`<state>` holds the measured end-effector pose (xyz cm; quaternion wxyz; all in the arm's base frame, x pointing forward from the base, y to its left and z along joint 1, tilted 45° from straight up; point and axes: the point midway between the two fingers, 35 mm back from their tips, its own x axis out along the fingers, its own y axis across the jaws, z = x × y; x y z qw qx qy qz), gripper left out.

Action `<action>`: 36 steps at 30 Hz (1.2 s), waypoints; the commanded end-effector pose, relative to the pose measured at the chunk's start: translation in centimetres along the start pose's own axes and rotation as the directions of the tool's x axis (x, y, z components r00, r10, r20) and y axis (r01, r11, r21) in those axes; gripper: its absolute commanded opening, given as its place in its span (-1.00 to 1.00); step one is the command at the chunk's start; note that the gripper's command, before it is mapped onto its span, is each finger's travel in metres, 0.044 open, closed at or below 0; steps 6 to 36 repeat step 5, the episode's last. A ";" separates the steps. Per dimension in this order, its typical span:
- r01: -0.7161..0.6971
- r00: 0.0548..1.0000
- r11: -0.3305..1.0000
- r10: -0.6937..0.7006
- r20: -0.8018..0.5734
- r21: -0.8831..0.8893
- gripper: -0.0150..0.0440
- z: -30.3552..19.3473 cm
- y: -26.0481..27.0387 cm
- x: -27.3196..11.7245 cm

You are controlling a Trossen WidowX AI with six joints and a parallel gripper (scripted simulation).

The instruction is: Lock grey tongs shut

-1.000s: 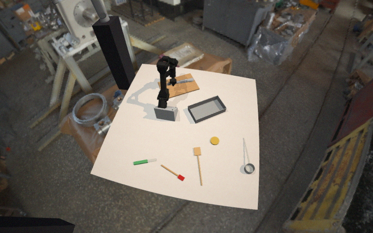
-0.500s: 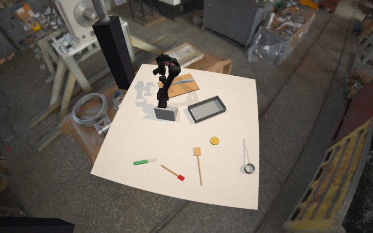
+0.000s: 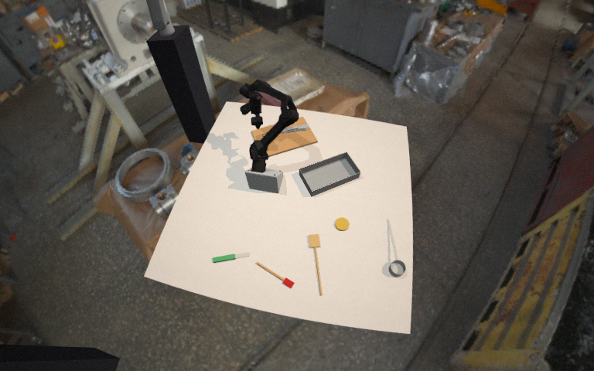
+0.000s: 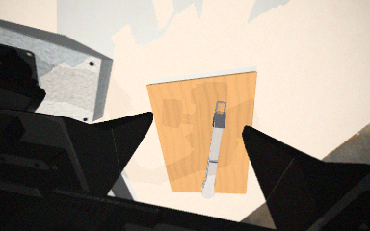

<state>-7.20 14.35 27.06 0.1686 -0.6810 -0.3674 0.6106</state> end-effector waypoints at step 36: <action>0.010 1.000 1.000 -0.010 0.030 0.001 1.00 -0.3 -0.3 -1.9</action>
